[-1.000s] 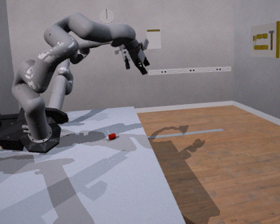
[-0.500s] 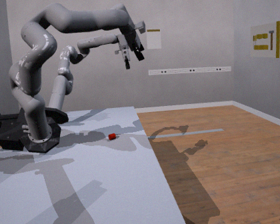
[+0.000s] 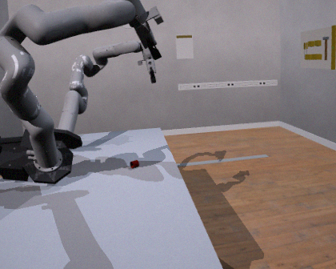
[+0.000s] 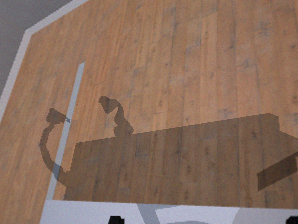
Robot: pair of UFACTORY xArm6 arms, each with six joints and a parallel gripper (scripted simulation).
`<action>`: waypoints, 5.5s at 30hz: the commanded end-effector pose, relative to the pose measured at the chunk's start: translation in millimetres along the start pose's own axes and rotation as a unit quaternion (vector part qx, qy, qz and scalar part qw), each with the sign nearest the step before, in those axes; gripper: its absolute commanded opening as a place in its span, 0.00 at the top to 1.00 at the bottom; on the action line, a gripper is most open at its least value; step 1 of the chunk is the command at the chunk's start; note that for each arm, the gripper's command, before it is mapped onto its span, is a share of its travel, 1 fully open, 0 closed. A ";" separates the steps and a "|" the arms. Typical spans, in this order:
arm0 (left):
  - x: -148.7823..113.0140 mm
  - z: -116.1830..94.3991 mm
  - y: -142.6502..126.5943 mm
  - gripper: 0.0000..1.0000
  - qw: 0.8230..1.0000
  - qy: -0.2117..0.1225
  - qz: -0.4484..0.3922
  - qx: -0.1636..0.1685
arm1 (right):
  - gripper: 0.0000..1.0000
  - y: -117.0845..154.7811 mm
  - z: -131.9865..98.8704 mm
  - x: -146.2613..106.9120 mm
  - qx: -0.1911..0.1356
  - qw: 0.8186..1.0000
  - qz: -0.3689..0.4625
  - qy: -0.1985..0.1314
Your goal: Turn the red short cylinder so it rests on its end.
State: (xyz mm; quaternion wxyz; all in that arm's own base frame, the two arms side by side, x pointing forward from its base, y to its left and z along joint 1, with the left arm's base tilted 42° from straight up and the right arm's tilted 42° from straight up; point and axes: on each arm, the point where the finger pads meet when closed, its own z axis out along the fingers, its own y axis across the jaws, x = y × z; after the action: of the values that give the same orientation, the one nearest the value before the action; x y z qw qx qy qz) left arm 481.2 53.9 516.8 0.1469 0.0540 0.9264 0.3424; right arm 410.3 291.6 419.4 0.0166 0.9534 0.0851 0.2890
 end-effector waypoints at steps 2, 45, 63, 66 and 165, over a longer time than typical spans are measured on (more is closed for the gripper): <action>-0.4 -1.3 0.5 0.00 1.000 -0.002 -0.001 0.000 | 0.00 14.6 -51.7 -19.9 0.051 0.998 -0.045 0.001; -0.4 -1.3 0.5 0.00 1.000 -0.002 -0.001 0.000 | 0.00 48.4 -177.9 -109.6 0.210 0.951 -0.217 0.067; -0.4 -1.3 0.5 0.00 1.000 -0.002 -0.001 0.000 | 0.00 49.2 -180.0 -111.6 0.213 0.949 -0.220 0.069; -0.4 -1.3 0.5 0.00 1.000 -0.002 -0.001 0.000 | 0.00 49.9 -179.6 -111.2 0.212 0.950 -0.219 0.069; -0.4 -1.3 0.5 0.00 1.000 -0.002 -0.001 0.000 | 0.00 526.4 -226.8 -253.0 -0.312 0.824 0.473 0.026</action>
State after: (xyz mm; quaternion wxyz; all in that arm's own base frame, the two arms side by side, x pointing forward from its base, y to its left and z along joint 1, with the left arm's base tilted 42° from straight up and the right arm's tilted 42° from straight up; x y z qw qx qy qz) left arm 481.2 53.9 516.8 0.1469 0.0540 0.9264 0.3424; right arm 183.0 -255.4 510.0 0.1591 0.8341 -0.4332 0.3021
